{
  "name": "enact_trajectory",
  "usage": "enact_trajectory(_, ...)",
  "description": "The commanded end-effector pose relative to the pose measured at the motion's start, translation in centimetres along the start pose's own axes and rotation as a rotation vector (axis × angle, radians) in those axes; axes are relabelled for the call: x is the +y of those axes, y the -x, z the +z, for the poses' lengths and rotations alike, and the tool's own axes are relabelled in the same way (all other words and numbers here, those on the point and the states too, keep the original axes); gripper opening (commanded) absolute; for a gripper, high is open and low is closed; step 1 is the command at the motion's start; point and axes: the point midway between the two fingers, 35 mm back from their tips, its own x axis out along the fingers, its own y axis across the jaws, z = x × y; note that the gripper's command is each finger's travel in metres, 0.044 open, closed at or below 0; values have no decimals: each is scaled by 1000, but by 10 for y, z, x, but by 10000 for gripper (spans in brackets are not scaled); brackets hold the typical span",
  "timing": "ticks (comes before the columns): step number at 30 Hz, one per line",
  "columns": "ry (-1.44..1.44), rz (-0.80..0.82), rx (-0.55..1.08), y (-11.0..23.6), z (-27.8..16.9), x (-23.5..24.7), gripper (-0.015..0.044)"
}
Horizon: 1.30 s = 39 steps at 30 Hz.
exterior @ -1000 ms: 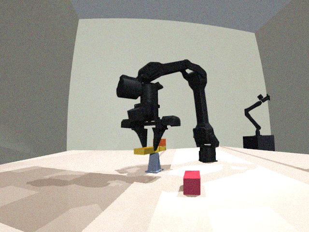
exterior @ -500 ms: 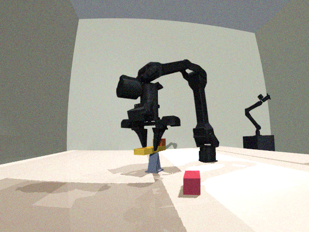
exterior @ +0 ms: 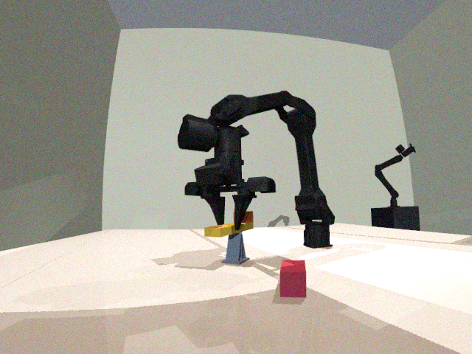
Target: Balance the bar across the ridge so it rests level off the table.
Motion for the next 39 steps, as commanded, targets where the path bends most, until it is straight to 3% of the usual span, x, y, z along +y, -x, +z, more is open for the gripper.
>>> enact_trajectory(1,0,0,0,0,0,0,0)
enact_trajectory(13,0,0,0,0,0,0,0)
enact_trajectory(20,0,0,0,0,0,0,167)
enact_trajectory(39,0,0,0,0,0,0,169)
